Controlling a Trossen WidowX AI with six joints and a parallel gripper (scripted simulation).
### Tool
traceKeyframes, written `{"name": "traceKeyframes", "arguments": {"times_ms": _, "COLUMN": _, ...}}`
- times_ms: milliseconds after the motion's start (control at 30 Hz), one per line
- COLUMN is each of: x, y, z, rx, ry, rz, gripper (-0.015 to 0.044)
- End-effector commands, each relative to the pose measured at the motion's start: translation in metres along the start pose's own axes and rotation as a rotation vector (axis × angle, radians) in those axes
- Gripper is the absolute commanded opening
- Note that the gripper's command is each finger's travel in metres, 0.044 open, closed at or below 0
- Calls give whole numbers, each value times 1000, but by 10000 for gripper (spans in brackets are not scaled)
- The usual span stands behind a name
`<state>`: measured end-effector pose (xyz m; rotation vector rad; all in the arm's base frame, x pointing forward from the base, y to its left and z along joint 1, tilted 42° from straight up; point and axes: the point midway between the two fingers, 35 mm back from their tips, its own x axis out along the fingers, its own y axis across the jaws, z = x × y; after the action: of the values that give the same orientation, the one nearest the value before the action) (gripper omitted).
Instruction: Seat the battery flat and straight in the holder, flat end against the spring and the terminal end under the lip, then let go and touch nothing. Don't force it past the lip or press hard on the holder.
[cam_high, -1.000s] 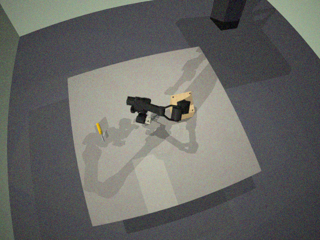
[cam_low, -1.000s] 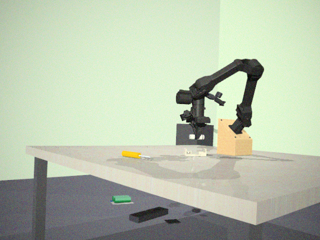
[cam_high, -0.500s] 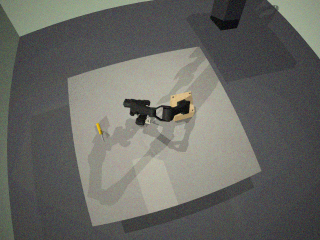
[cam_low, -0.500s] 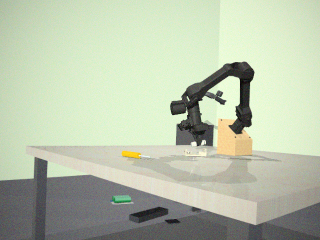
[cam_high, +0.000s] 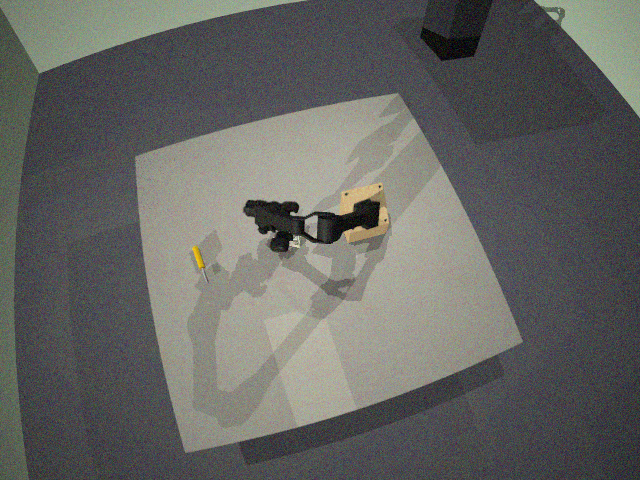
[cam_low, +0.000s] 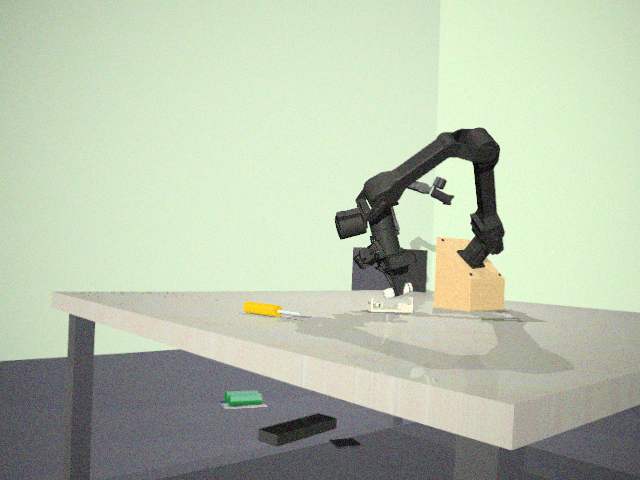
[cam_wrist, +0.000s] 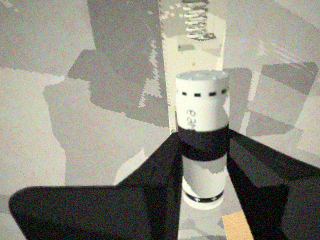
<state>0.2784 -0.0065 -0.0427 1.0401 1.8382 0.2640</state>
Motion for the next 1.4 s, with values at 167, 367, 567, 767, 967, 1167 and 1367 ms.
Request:
{"name": "traceKeyframes", "arguments": {"times_ms": 167, "x": 4, "y": 0, "z": 4, "rx": -2, "ry": 59, "rz": -1, "gripper": 76}}
{"name": "traceKeyframes", "arguments": {"times_ms": 367, "x": 6, "y": 0, "z": 7, "rx": -3, "ry": 96, "rz": -1, "gripper": 76}}
{"name": "traceKeyframes", "arguments": {"times_ms": 567, "x": 7, "y": 0, "z": 9, "rx": -5, "ry": 133, "rz": -2, "gripper": 76}}
{"name": "traceKeyframes", "arguments": {"times_ms": 767, "x": 9, "y": 0, "z": 10, "rx": -6, "ry": 170, "rz": -1, "gripper": 76}}
{"name": "traceKeyframes", "arguments": {"times_ms": 967, "x": 11, "y": 0, "z": 12, "rx": -7, "ry": 208, "rz": 0, "gripper": 76}}
{"name": "traceKeyframes", "arguments": {"times_ms": 1167, "x": 12, "y": 0, "z": 13, "rx": -7, "ry": 222, "rz": 5, "gripper": 76}}
{"name": "traceKeyframes", "arguments": {"times_ms": 1367, "x": 12, "y": 0, "z": 17, "rx": -7, "ry": 222, "rz": 5, "gripper": 76}}
